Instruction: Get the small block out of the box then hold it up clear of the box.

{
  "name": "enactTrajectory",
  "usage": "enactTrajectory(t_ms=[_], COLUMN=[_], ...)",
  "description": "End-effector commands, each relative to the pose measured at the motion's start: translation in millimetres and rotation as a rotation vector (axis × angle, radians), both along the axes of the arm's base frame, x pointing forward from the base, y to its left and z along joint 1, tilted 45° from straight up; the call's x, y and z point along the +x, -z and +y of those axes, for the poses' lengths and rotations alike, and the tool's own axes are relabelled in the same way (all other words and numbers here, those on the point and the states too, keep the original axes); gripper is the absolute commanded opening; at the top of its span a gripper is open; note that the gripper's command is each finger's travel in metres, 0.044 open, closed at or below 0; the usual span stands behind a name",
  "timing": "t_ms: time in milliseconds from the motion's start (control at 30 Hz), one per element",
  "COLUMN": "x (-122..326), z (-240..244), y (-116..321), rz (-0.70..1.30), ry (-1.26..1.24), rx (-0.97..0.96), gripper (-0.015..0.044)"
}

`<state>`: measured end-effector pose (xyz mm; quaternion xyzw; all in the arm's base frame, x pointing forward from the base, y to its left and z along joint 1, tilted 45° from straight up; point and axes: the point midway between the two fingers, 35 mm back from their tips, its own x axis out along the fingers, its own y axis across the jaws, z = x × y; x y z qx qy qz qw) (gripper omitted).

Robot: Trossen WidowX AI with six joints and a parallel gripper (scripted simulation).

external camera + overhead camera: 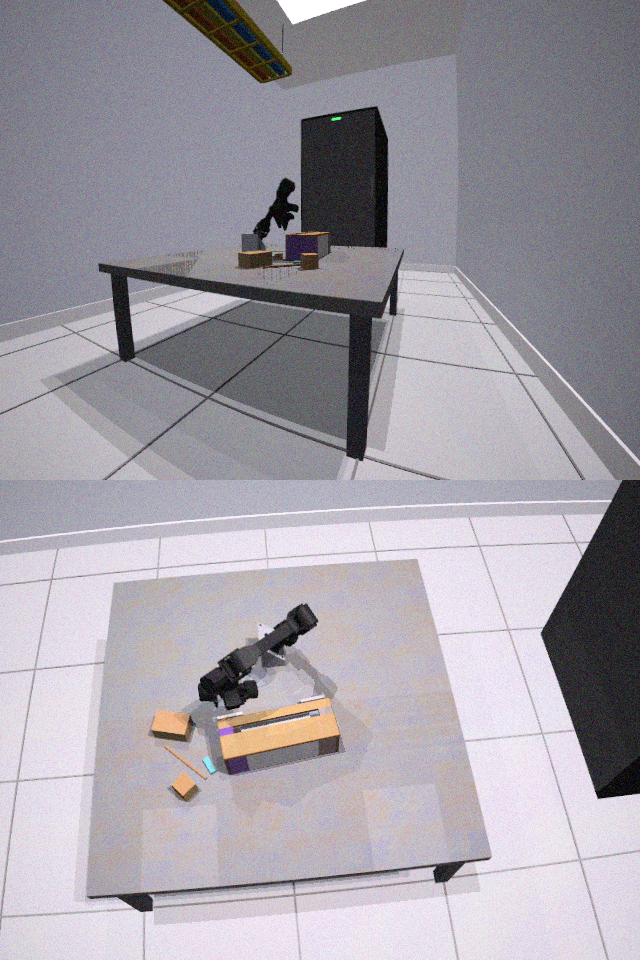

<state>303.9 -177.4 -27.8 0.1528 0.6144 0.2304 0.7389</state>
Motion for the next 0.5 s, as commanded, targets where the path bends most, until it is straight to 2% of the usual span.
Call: enactTrajectory(t_ms=[0,467], x=[-1.9,-4.6], z=[-6.0,-12.8], y=[5.8,8.5], rz=[0.46,0.981], ry=[0.765,1.453], rx=[0.25,0.499], gripper=[0.0285,0.0285])
